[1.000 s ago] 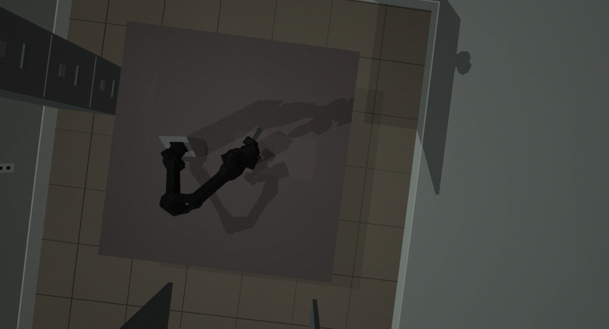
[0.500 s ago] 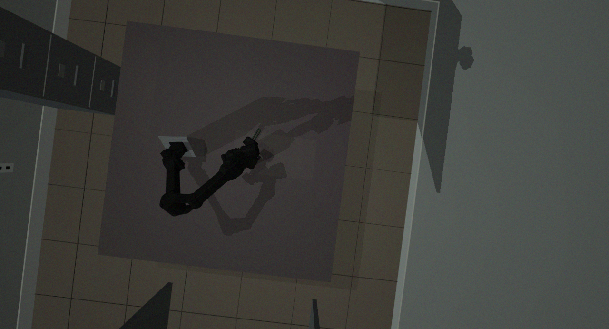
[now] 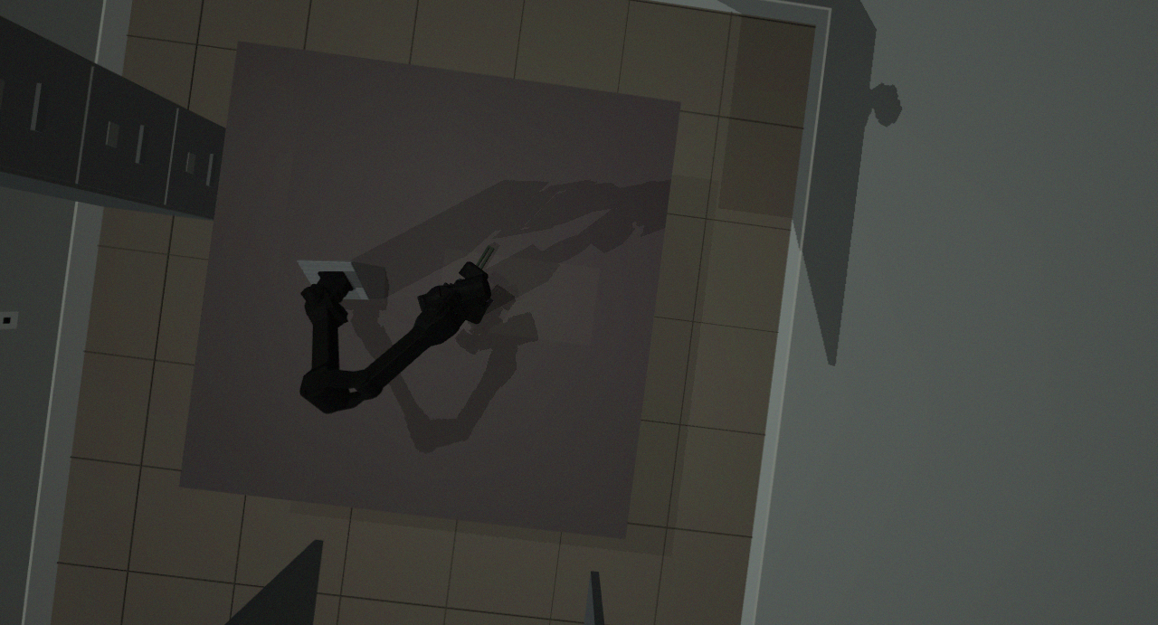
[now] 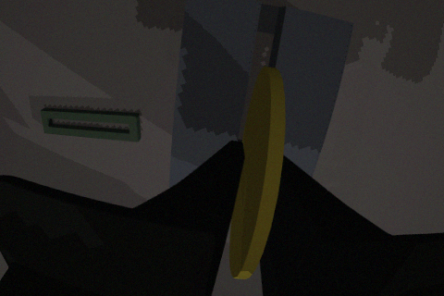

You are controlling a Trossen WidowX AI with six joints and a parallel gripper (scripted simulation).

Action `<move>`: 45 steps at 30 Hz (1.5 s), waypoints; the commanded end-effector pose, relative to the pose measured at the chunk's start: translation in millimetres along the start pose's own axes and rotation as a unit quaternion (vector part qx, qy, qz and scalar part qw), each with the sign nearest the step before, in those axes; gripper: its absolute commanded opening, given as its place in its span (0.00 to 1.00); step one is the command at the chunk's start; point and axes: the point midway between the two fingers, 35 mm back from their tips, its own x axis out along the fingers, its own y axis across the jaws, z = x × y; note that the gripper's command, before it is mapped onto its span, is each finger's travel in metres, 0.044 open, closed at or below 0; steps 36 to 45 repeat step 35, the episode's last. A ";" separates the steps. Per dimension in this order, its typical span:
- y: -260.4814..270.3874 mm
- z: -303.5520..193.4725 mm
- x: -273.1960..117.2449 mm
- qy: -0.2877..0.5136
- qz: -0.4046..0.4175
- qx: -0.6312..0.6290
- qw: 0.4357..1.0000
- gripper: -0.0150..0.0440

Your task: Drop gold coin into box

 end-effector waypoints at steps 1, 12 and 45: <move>0.0 0.0 -0.2 0.000 0.000 0.000 1.000 0.43; 0.0 0.0 -0.2 0.000 0.000 0.000 1.000 0.53; -2.0 -3.9 -58.1 0.000 -0.004 -0.007 1.000 1.00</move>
